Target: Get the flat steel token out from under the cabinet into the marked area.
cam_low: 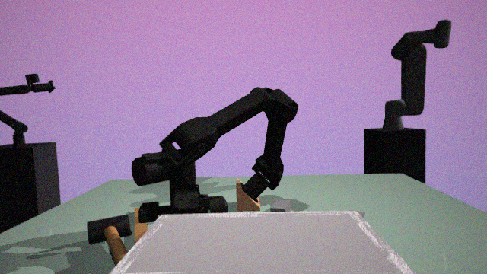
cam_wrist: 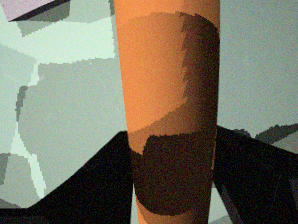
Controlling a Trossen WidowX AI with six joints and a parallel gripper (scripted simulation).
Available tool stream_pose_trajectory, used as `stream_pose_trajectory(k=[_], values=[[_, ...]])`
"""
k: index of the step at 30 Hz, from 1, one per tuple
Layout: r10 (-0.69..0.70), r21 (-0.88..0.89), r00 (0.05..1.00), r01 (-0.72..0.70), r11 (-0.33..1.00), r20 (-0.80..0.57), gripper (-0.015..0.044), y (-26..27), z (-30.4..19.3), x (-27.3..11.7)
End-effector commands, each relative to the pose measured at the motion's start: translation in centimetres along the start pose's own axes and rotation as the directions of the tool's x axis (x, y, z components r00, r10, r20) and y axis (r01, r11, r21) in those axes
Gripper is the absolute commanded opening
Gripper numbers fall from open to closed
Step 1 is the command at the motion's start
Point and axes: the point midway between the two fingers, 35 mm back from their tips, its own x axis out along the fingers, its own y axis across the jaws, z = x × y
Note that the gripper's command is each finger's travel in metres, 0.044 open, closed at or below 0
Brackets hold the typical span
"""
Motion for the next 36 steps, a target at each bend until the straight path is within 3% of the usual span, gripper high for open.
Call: stream_pose_trajectory(k=[1, 36], values=[[0.000, 0.008, 1.000, 0.000, 1.000, 0.002, 0.0000, -0.2, 0.4, 0.0], [0.001, 0.006, 1.000, -0.001, 1.000, 0.004, 0.0000, -0.2, 4.6, -0.1]])
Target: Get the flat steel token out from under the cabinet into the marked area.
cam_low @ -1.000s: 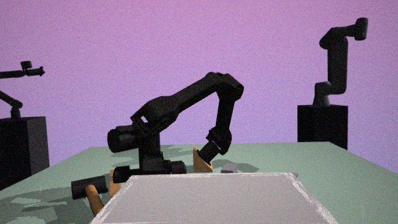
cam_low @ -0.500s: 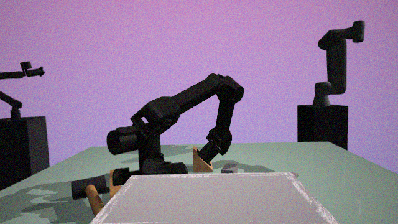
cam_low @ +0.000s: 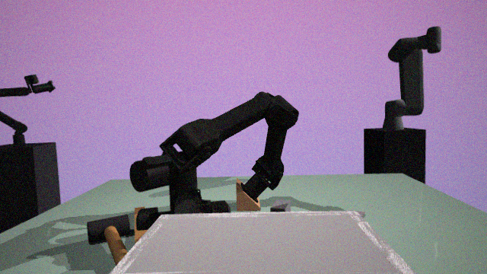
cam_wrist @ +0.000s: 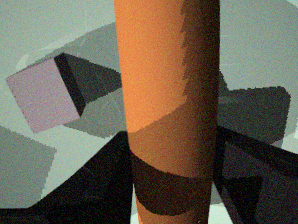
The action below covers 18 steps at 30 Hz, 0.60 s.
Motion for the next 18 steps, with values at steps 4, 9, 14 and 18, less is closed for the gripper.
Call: stream_pose_trajectory(k=[4, 9, 14, 18], values=[[0.000, 0.009, 1.000, 0.000, 1.000, 0.003, 0.0000, -0.2, 0.6, 0.0], [0.000, 0.009, 1.000, 0.000, 1.000, 0.003, 0.0000, -0.2, 1.2, 0.0], [0.000, 0.008, 1.000, 0.000, 1.000, 0.003, 0.0000, -0.2, 1.7, 0.0], [0.000, 0.008, 1.000, -0.001, 1.000, 0.003, 0.0000, -0.2, 2.1, -0.1]])
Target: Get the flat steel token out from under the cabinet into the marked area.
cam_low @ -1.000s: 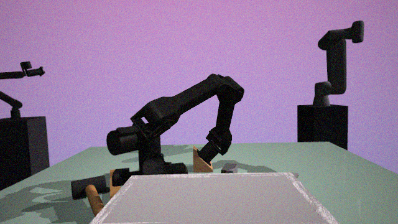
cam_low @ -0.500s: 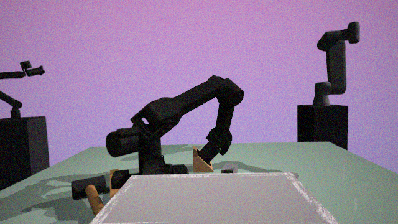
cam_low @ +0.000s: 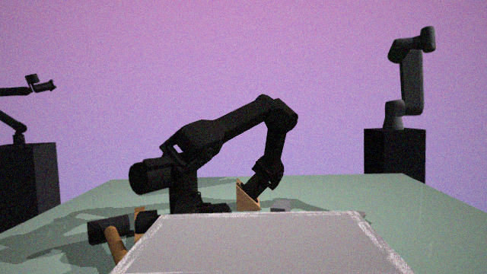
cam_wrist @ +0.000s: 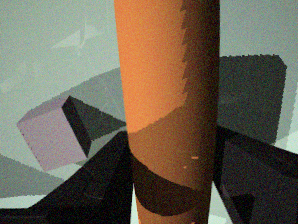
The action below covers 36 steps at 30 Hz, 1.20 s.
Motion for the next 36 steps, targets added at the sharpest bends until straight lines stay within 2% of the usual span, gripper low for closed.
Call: stream_pose_trajectory(k=[1, 36], values=[[0.000, 0.009, 1.000, 0.000, 1.000, 0.003, 0.0000, -0.2, 0.3, 0.0], [0.001, 0.008, 1.000, -0.001, 1.000, 0.004, 0.0000, 0.2, 3.1, 0.0]])
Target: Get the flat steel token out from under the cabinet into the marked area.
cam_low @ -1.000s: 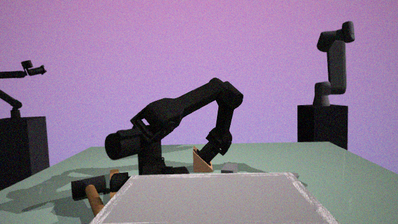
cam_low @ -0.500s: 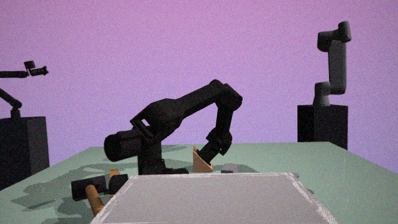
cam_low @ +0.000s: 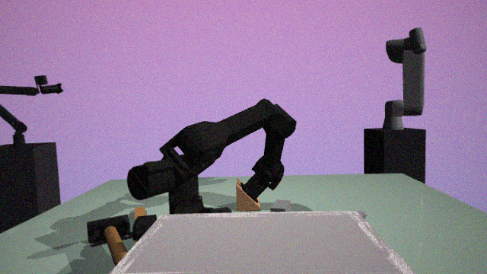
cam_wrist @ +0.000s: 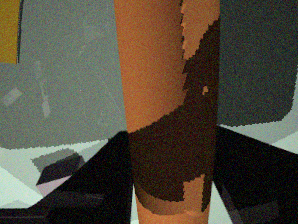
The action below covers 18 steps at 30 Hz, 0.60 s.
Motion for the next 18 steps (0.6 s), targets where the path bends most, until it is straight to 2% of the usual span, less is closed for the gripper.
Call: stream_pose_trajectory(k=[1, 18], values=[[-0.001, 0.005, 1.000, 0.001, 1.000, 0.002, 0.0000, 0.4, 0.2, 0.0], [0.001, 0.005, 1.000, -0.001, 1.000, 0.002, 0.0000, 2.1, 0.2, 0.2]])
